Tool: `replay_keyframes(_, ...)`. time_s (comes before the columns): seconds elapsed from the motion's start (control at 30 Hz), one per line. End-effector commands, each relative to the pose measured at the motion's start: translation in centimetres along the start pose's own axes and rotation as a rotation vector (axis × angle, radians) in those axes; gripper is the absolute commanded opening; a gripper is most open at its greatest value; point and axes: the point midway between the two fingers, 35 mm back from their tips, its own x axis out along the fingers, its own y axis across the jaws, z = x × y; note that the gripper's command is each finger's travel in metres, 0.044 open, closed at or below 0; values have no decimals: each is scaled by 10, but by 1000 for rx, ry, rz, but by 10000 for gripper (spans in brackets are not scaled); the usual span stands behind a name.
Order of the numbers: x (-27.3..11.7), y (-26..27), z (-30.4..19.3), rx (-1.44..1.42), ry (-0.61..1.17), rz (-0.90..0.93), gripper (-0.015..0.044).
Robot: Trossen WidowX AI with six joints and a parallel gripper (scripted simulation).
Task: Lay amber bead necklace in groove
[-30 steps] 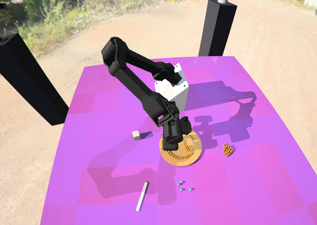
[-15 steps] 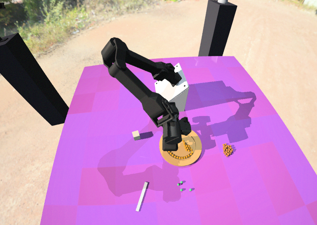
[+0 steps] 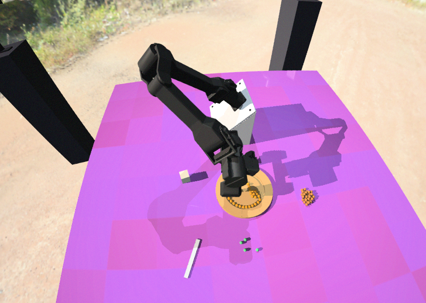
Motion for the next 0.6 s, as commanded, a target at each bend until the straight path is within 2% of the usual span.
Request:
replay_keyframes(0.0, -1, 0, -1, 3, 3, 2, 440)
replay_keyframes(0.47, -1, 0, -1, 3, 3, 2, 440)
replay_keyframes(0.57, -10, -1, 3, 75, 1, 2, 361)
